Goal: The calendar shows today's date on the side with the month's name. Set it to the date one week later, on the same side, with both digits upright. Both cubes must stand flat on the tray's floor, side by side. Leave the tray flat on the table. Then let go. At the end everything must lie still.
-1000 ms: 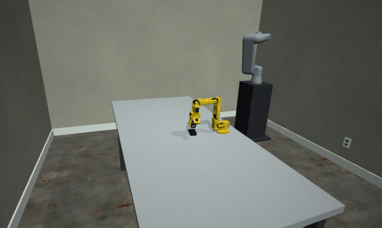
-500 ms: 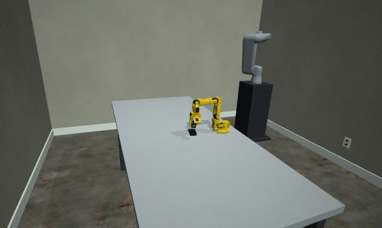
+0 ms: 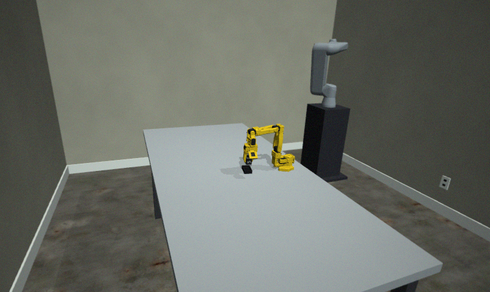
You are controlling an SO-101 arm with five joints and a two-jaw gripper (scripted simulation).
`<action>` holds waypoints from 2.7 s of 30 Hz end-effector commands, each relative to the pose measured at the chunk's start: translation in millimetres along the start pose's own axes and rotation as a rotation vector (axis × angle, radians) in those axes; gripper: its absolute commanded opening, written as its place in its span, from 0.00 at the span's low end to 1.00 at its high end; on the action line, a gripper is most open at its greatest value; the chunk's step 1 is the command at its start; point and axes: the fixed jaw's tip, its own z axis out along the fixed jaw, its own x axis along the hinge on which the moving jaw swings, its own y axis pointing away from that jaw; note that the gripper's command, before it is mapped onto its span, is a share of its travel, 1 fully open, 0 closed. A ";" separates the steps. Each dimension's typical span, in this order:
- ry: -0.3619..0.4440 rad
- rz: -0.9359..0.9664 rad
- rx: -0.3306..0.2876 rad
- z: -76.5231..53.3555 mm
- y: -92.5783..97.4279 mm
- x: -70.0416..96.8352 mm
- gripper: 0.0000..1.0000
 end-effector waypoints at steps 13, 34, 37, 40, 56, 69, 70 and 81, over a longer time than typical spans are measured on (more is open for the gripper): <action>-0.011 0.001 0.050 0.1 -6.3 -2.5 0.00; -0.011 0.001 0.050 6.3 -5.9 -2.4 0.00; -0.011 0.001 0.050 6.6 -5.9 -2.4 0.00; -0.011 0.001 0.050 8.2 -5.9 -2.4 0.00; -0.011 0.001 0.050 13.6 -6.0 -2.5 0.00; -0.011 0.001 0.050 18.4 -6.0 -2.5 0.00; -0.011 0.001 0.050 18.5 -6.0 -2.5 0.00; -0.011 0.001 0.050 24.3 -6.1 -2.5 0.00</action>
